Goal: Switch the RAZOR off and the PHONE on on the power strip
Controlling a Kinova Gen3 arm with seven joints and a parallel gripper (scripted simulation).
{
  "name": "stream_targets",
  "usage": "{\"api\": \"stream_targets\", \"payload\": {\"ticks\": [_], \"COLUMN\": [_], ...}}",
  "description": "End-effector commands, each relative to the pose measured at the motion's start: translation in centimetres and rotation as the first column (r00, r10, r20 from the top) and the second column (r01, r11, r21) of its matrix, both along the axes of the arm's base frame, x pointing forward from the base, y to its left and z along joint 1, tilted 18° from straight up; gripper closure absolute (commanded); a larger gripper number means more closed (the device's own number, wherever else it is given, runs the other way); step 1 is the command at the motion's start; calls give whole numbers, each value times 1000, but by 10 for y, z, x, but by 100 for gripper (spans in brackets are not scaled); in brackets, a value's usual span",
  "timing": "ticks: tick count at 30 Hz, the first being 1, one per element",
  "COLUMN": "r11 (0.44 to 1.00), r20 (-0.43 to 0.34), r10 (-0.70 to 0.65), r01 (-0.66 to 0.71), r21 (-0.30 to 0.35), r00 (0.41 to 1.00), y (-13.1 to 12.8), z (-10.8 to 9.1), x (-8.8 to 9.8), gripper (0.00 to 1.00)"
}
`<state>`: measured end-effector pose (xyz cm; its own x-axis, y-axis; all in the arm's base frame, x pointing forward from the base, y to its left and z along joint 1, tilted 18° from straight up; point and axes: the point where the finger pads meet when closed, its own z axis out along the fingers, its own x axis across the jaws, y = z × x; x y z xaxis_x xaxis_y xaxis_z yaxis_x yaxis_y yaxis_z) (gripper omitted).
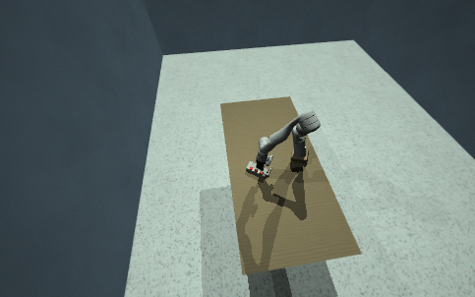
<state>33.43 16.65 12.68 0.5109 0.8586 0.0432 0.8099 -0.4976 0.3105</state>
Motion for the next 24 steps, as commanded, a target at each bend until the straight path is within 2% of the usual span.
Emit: {"api": "stream_targets", "payload": {"ticks": [1,14,15,24], "r11": [1000,1000,1000,1000], "r20": [1,1,1,1], "r10": [4,4,4,4], "r01": [-4,-4,-4,-4], "r21": [2,2,2,2], "r00": [1000,1000,1000,1000], "y": [2,2,2,3], "z": [1,1,1,12], "x": [0,0,0,-4], "gripper": [100,100,0,0]}}
